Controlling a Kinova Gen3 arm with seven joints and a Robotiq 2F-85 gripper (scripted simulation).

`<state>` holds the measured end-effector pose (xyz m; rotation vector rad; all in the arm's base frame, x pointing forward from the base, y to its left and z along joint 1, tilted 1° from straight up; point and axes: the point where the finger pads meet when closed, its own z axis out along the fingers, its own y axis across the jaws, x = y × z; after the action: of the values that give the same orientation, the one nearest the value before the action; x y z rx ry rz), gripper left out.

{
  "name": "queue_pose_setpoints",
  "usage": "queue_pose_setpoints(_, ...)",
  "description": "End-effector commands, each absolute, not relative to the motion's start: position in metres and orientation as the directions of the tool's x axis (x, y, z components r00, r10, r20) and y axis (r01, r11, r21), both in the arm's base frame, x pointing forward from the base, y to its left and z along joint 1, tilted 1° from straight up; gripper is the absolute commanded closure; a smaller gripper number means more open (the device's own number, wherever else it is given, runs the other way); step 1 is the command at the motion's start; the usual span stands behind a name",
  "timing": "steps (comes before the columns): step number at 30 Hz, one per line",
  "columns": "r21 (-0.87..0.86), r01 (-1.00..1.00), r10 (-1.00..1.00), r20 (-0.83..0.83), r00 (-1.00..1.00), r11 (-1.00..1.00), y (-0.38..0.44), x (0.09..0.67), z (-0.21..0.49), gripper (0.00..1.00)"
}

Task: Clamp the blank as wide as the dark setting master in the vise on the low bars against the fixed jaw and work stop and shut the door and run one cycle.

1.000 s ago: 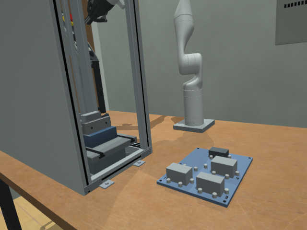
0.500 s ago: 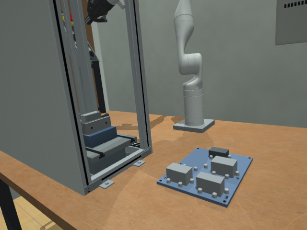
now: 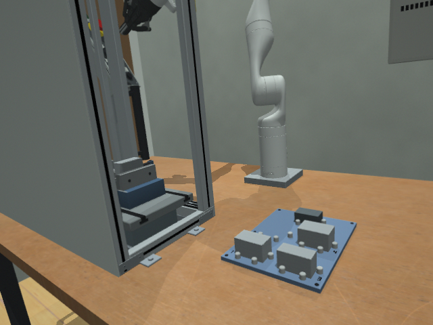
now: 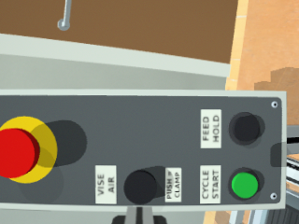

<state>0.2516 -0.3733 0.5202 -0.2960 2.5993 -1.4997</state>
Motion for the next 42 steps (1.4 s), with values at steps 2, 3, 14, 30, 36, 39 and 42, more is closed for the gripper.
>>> queue_pose_setpoints(2,-0.867,-0.105,-0.231,-0.012,-0.973,0.487,-0.373,0.252,0.521,0.90)
queue_pose_setpoints(3,-0.843,-0.115,-0.231,-0.012,-0.973,0.526,-0.368,0.248,0.513,0.90)
queue_pose_setpoints(14,-0.730,-0.150,-0.231,-0.012,-0.973,0.667,-0.348,0.235,0.481,0.90)
queue_pose_setpoints(30,-0.555,-0.186,-0.231,-0.012,-0.973,0.811,-0.322,0.219,0.441,0.90)
queue_pose_setpoints(36,-0.555,-0.186,-0.231,-0.012,-0.973,0.811,-0.322,0.219,0.441,0.90)
queue_pose_setpoints(39,-0.436,-0.203,-0.231,-0.012,-0.973,0.877,-0.306,0.209,0.418,0.90)
queue_pose_setpoints(42,-0.351,-0.212,-0.231,-0.012,-0.973,0.912,-0.296,0.203,0.402,0.90)
